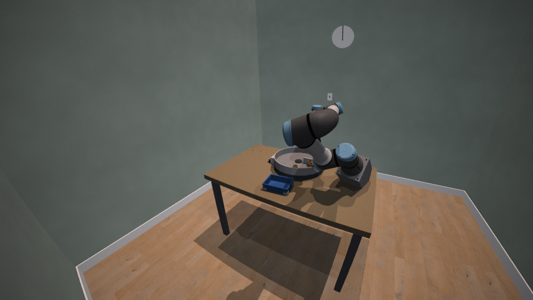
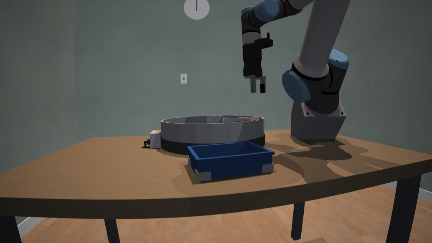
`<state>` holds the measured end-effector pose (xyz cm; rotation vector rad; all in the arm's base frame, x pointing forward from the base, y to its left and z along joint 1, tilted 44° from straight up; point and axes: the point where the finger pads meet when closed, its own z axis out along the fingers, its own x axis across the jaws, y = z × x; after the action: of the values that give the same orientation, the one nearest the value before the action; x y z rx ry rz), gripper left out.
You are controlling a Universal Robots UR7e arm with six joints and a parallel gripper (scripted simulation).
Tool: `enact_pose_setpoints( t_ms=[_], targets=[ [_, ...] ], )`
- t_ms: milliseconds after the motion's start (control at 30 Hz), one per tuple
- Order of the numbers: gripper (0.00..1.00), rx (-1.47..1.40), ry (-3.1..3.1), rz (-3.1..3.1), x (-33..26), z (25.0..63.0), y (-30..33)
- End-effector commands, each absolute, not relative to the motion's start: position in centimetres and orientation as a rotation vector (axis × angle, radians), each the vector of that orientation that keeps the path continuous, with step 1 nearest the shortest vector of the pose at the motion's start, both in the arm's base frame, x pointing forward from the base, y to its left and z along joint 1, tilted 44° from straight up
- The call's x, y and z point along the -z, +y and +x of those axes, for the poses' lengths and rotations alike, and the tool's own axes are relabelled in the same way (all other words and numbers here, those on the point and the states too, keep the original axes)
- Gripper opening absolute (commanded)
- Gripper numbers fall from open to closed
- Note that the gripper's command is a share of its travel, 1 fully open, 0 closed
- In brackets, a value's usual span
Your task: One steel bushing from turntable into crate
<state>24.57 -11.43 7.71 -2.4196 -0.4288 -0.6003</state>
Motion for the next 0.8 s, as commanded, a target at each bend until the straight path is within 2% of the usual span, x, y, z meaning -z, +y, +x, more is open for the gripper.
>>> enact_pose_setpoints(
  t_ms=[0,767],
  targets=[
    [1.0,0.601,-0.429,-2.42,-7.71,24.57,-11.48],
    [1.0,0.601,-0.429,-2.42,-7.71,24.57,-11.48]
  ],
)
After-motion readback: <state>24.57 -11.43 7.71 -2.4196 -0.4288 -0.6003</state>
